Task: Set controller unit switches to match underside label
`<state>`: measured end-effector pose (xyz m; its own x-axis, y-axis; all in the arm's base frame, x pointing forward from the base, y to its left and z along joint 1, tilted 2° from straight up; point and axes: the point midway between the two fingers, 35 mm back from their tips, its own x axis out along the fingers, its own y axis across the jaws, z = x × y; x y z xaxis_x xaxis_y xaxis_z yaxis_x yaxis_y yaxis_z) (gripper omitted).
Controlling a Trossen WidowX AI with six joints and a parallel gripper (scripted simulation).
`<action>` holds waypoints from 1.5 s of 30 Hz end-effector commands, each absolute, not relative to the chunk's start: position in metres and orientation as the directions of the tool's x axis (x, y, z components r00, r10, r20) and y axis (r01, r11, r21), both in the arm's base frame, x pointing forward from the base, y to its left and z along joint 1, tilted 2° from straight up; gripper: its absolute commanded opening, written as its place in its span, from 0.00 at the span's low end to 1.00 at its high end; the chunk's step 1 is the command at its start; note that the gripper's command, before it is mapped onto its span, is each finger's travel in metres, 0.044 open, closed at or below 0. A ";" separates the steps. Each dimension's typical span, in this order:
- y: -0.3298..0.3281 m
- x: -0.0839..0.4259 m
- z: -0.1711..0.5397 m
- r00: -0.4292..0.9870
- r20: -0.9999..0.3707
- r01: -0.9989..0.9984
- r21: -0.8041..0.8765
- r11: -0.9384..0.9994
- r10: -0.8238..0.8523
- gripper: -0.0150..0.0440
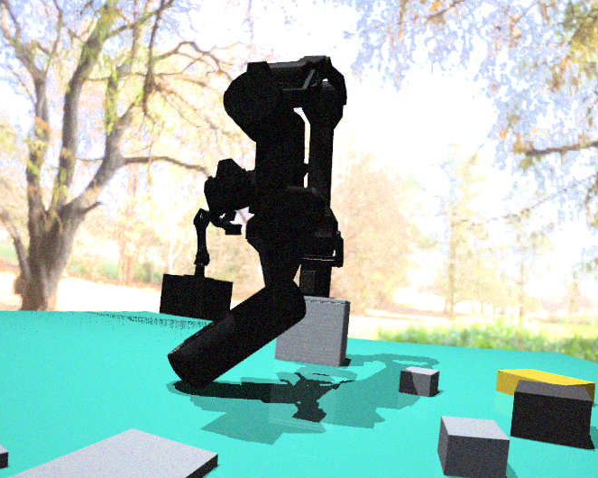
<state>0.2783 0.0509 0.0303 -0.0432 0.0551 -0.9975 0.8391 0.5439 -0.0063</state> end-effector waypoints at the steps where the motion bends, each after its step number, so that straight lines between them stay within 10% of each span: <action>1: 0.045 0.284 0.032 -0.039 -0.998 0.840 -0.004 0.542 0.054 0.83; 45: 0.015 0.303 0.045 -0.090 -0.987 0.840 -0.004 0.542 0.133 0.83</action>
